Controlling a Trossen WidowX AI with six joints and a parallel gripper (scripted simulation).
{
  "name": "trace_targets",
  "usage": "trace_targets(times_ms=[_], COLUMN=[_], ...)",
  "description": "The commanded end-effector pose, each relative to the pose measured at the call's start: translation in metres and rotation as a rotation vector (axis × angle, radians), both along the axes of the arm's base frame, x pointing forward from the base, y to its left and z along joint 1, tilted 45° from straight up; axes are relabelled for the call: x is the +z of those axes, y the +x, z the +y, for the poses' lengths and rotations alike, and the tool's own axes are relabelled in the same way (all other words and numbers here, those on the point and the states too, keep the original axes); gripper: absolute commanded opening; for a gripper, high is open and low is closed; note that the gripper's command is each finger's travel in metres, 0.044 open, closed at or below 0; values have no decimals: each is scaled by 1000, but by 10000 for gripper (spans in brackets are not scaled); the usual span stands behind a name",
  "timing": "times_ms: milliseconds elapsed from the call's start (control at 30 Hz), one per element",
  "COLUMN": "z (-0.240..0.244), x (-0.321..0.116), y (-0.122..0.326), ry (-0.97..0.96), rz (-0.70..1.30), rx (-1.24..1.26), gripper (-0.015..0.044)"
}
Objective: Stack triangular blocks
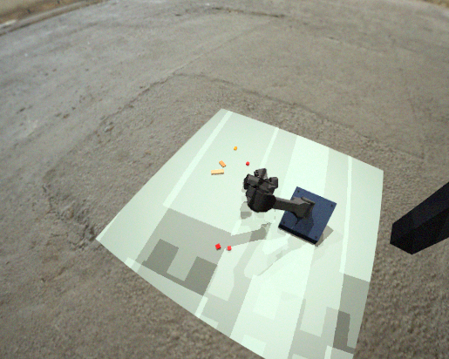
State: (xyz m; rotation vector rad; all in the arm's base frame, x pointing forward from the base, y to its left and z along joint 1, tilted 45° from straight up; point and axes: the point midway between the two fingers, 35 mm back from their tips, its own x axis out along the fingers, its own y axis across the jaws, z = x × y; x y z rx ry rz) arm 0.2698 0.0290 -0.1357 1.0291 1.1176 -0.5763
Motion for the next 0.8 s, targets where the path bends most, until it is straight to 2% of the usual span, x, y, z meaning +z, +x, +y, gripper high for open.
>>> trace_targets(times_ms=[0,633,767], z=[1,1,0], x=[0,0,0], y=[3,3,1], ry=[3,3,0], rz=[-5,-5,-3], rx=[-2,-2,0], gripper=[440,440,335])
